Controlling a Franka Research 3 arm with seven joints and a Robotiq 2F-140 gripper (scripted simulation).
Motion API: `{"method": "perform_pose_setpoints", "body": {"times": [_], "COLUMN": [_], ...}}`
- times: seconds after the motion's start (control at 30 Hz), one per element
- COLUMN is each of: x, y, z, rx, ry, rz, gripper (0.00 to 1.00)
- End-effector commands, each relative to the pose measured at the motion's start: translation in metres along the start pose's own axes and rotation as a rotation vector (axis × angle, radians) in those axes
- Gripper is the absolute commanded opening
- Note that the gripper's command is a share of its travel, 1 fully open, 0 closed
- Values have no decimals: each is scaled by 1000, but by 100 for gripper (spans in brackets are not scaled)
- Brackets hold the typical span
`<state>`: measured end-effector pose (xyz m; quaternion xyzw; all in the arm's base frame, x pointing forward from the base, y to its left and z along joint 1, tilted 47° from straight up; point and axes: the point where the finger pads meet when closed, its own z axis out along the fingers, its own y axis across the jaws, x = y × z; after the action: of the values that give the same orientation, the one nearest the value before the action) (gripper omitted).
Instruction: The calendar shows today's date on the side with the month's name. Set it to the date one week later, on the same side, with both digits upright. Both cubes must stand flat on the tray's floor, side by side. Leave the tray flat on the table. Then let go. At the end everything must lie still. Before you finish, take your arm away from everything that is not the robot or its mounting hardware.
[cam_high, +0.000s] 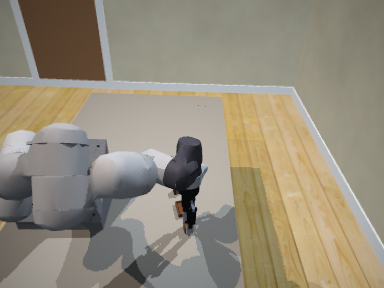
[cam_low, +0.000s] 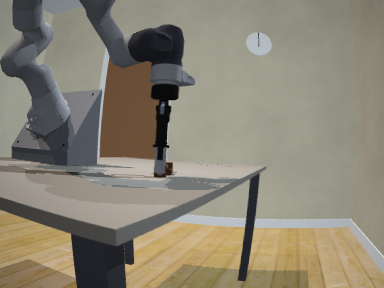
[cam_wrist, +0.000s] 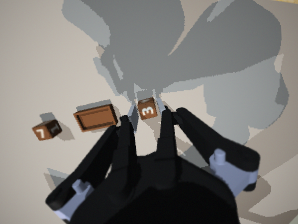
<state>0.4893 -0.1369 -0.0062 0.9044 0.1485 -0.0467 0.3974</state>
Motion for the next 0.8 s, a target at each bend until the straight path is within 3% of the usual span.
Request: {"method": "perform_pose_setpoints", "body": {"times": [0.0,0.6,0.63,0.77], "x": [0,0,0,0], "y": [0,0,0,0], "z": [1,1,1,1], "rx": [1,1,1,1], "ry": [0,0,0,0], "rz": [8,8,8,8], "gripper": [29,29,17,17]}}
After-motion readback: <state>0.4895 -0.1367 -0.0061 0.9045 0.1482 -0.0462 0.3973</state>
